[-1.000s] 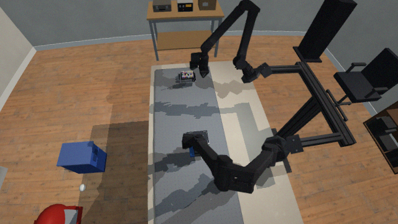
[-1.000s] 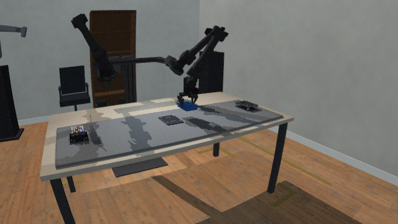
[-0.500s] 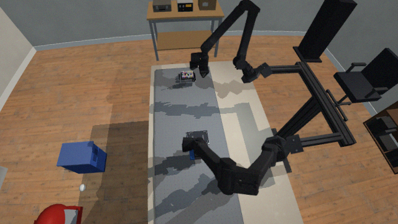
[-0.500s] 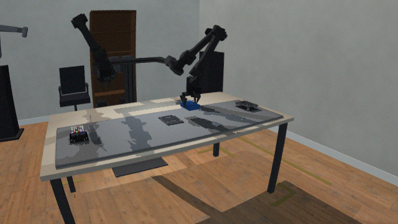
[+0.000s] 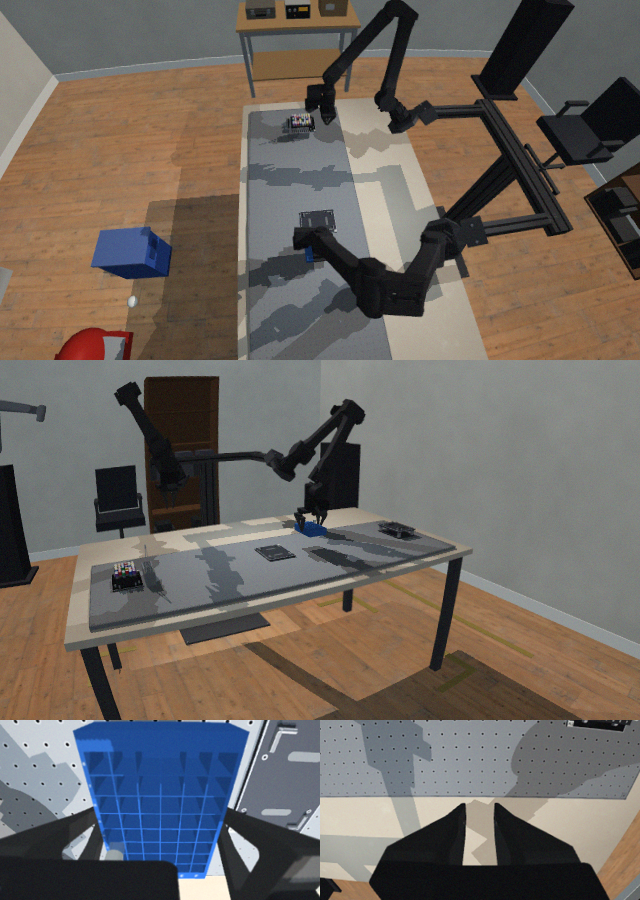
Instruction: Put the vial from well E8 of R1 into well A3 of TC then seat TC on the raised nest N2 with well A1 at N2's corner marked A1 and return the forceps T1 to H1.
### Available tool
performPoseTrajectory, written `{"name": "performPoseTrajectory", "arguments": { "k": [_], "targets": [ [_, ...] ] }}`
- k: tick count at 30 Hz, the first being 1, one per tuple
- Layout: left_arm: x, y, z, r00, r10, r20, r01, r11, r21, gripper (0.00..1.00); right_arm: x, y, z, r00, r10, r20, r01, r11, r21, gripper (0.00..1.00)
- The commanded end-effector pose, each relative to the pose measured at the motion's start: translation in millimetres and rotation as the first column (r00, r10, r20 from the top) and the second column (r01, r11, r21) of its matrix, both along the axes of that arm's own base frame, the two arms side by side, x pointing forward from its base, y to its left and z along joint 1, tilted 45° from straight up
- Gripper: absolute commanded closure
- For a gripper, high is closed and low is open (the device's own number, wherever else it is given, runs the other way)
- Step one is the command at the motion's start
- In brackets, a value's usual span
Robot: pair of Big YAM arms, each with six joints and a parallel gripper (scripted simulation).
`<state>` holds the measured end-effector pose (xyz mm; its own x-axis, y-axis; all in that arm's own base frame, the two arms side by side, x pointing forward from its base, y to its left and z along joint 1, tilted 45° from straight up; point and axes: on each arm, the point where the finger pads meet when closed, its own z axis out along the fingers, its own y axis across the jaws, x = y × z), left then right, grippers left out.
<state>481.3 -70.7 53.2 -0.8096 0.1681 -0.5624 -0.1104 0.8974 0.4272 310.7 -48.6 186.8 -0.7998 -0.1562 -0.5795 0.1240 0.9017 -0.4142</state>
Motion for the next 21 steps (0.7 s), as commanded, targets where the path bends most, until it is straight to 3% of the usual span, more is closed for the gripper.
{"name": "performPoseTrajectory", "arguments": {
  "k": [1, 15, 21],
  "targets": [
    [2, 8, 15, 1.000, -0.005, 0.031, 0.005, 1.000, -0.003, 1.00, 4, 1, 11, 1.000, -0.006, 0.024, 0.006, 1.000, 0.006, 0.76],
    [0, 17, 24, 0.999, -0.024, 0.031, 0.024, 1.000, -0.002, 1.00, 4, 1, 11, 1.000, -0.006, 0.024, 0.006, 1.000, 0.006, 0.76],
    [0, 35, 29, 0.999, -0.006, 0.031, 0.006, 1.000, -0.002, 1.00, 4, 1, 11, 1.000, -0.006, 0.024, 0.006, 1.000, 0.006, 0.76]
  ]
}}
